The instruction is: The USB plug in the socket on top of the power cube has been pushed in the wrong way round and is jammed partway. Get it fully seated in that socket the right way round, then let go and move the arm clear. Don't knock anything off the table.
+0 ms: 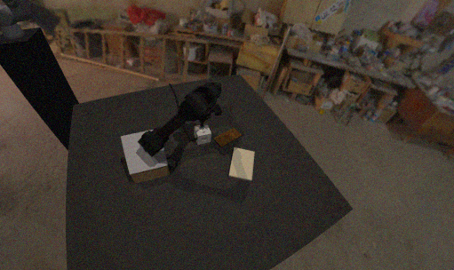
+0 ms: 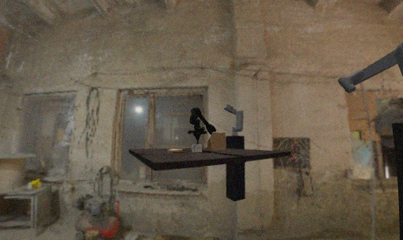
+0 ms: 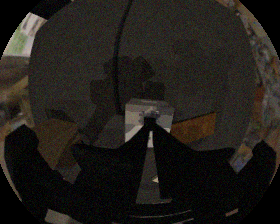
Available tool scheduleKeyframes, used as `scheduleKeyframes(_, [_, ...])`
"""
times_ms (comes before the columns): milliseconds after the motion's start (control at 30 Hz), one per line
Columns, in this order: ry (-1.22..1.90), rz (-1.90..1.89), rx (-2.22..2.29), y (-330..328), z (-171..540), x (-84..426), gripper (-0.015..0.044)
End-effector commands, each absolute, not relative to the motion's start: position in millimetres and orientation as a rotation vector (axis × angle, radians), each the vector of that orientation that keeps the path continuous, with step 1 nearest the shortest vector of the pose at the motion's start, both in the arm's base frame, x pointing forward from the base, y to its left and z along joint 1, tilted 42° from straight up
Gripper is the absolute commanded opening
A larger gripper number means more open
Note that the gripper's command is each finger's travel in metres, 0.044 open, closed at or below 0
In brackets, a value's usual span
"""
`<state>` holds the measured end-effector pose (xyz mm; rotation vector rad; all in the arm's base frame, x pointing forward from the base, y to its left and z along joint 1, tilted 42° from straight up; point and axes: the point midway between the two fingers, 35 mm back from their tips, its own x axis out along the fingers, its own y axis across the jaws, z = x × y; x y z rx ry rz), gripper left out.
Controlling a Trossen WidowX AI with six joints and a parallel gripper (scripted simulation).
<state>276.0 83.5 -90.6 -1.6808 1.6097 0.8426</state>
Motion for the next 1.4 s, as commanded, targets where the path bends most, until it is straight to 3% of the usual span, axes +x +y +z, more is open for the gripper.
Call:
scheduleKeyframes(0, [1.608,0.844,-1.686,82.9,-91.2,276.3,0.0])
scheduleKeyframes(1367, [1.608,0.844,-1.686,79.6,-94.9,276.5,0.0])
